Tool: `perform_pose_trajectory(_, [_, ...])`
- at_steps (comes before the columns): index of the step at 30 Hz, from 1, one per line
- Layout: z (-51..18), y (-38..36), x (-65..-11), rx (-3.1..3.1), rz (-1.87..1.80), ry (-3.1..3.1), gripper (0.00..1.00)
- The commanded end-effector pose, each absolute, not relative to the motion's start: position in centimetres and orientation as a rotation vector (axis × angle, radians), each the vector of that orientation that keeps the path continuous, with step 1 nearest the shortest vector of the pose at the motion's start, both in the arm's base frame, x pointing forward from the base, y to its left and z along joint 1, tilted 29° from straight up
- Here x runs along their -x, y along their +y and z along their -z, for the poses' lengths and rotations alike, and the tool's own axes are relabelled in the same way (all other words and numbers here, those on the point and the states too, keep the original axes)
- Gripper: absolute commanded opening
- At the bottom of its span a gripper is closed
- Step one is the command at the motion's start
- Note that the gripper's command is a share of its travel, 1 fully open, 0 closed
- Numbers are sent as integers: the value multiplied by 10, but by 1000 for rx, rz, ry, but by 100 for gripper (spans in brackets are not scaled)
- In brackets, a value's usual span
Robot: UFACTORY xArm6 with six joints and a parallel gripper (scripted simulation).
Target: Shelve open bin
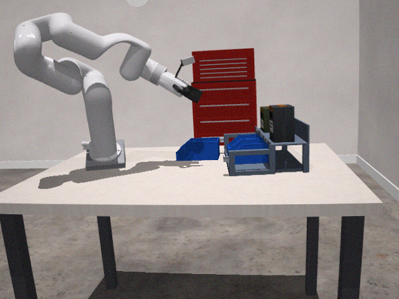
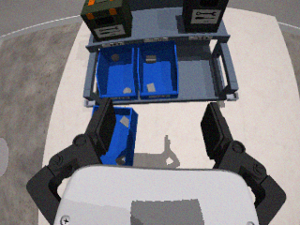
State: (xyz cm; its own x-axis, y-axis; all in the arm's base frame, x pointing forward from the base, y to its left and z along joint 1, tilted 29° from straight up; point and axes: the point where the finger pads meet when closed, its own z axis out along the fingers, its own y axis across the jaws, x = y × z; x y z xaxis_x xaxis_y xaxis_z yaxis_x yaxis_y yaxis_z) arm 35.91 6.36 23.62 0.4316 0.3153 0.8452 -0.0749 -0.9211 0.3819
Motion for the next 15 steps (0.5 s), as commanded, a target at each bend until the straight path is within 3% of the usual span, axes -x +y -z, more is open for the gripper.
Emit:
perform_pose_trajectory(1, [-238, 64, -359, -2325, -1499, 205, 100])
perform_pose_trajectory(15, [-242, 63, -354, -2318, -1527, 210, 100])
